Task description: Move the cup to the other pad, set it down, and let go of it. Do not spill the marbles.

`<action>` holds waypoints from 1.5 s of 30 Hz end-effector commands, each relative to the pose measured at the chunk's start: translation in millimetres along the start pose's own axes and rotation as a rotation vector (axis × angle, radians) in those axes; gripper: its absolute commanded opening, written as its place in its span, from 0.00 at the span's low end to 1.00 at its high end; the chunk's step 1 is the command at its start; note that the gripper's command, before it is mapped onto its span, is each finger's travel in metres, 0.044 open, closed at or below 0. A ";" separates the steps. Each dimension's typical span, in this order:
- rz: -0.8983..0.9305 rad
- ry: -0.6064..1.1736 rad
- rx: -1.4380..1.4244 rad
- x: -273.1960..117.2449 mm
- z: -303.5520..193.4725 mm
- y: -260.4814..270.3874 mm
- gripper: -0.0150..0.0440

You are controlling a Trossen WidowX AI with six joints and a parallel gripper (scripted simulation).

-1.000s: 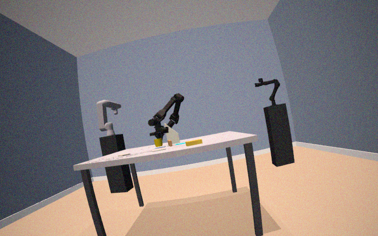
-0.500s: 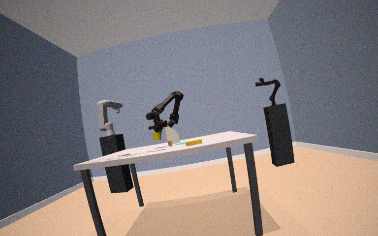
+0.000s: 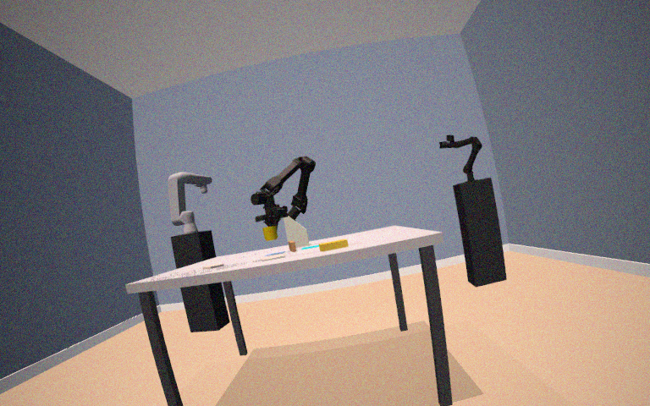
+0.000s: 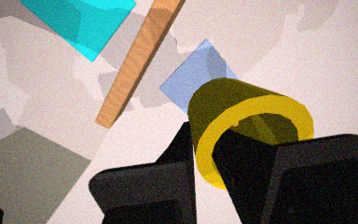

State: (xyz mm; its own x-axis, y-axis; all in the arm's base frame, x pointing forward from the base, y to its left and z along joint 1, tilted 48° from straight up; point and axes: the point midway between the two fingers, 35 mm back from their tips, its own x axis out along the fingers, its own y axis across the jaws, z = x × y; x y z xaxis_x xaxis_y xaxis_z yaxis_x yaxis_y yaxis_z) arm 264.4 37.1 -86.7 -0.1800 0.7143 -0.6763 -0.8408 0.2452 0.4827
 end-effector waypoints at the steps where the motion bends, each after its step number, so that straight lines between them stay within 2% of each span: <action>1: 0.000 -0.001 0.002 0.2 -0.2 0.0 0.25; 45: 0.000 0.003 -0.005 -2.1 51.0 54.9 0.25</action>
State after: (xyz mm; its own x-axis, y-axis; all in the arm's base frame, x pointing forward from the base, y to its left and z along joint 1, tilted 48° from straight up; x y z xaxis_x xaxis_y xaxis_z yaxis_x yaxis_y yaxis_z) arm 247.3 78.7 -35.2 -0.1812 0.7079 -0.6826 -0.8483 0.2387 0.4727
